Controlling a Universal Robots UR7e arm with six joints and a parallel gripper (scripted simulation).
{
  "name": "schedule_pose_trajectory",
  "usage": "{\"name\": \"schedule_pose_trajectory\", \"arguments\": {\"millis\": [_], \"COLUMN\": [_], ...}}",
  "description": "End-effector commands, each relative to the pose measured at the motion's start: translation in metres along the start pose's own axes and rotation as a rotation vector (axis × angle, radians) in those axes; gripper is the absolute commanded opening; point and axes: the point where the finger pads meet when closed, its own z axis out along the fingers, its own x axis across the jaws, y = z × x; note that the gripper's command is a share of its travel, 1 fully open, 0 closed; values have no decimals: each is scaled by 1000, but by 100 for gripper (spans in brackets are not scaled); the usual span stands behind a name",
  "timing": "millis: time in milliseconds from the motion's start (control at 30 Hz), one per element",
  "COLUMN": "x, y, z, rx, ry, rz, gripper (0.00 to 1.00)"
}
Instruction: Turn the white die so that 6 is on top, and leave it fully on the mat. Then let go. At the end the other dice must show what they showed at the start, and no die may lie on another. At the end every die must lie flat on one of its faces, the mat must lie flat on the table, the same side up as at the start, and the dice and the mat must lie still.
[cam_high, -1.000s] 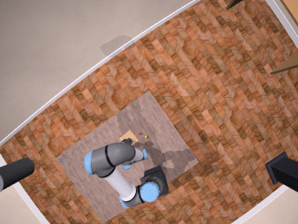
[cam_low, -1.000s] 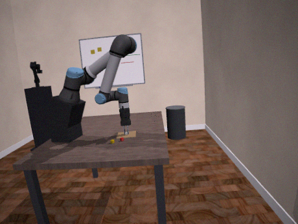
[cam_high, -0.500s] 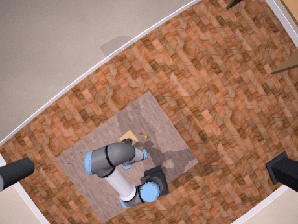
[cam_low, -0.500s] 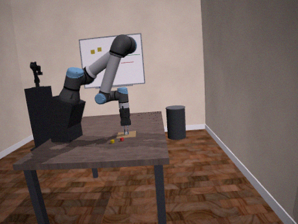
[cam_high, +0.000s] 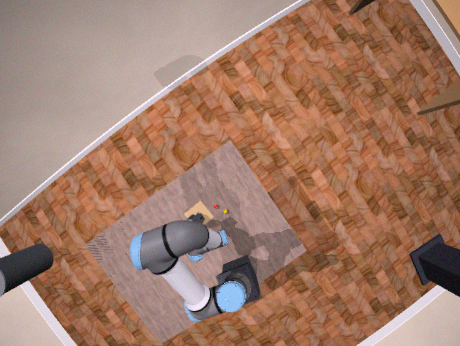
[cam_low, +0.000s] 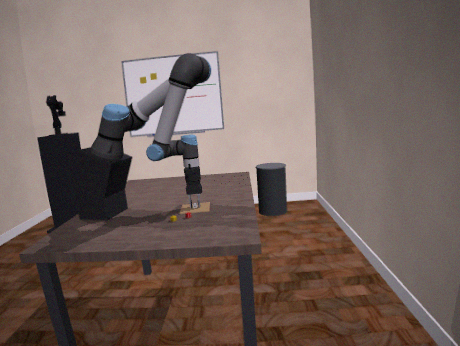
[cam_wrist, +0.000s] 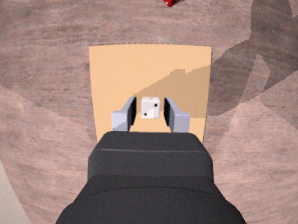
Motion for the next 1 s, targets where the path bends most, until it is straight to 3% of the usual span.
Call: {"name": "schedule_pose_trajectory", "arguments": {"millis": [0, 467, 767, 967], "x": [0, 0, 0, 0], "y": [0, 0, 0, 0], "z": [0, -6, -23, -44], "rx": [0, 0, 0, 0], "ry": [-1, -1, -1, -1], "rz": [0, 0, 0, 0], "gripper": [70, 70, 70, 70]}}
